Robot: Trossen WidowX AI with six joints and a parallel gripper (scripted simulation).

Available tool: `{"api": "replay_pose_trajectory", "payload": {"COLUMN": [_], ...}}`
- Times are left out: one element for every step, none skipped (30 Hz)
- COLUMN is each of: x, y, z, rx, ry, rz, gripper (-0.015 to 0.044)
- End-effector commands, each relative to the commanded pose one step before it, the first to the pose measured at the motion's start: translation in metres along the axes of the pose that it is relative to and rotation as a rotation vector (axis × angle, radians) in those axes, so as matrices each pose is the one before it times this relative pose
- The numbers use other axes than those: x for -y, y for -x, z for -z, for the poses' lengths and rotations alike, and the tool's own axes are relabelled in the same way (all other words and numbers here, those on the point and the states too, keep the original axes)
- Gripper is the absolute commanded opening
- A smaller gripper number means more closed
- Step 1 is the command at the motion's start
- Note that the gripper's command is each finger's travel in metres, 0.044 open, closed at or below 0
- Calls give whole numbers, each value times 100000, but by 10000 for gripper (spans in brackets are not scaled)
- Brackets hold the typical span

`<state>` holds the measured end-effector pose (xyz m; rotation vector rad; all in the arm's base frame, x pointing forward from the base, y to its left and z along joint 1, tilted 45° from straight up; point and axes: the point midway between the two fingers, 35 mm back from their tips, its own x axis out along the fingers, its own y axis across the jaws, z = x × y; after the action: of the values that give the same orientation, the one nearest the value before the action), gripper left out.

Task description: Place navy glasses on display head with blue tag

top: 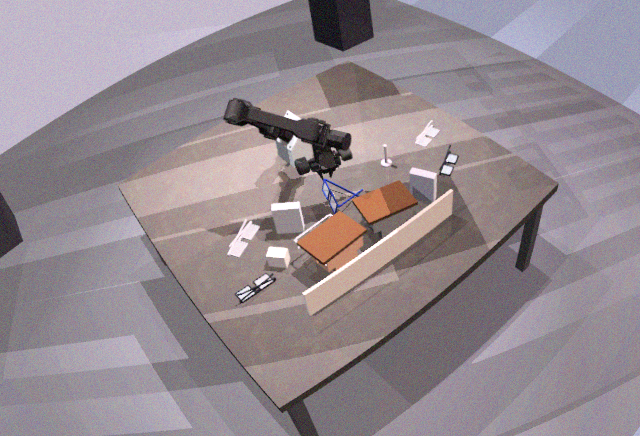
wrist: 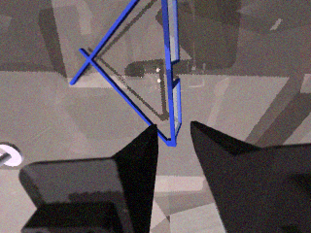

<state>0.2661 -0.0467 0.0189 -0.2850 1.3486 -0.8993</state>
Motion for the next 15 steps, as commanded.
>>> {"api": "replay_pose_trajectory", "payload": {"x": [18, -4, -4, -5, -5, -4, -3, -2, -1, 0, 2, 3, 4, 5, 7], "y": [-174, -82, -106, -131, -152, -162, -163, -163, -163, -163, -163, -168, -168, -168, -167], "z": [33, -8, -10, -12, -14, -14, -14, -13, -12, -12, -11, -11, -10, -9, -8], "rx": [42, -2, -3, -3, -3, -3, -3, -2, -2, -1, -1, 0, 0, 1, 1], "ry": [515, 2, 2, 3, 3, 3, 3, 2, 2, 2, 2, 2, 1, 1, 1], "rz": [432, -13, -16, -19, -20, -20, -19, -17, -15, -14, -12, -11, -9, -7, -5], "gripper": [120, 120, 120, 120, 120, 120, 120, 120, 120, 120, 120, 120, 120, 120, 120]}}
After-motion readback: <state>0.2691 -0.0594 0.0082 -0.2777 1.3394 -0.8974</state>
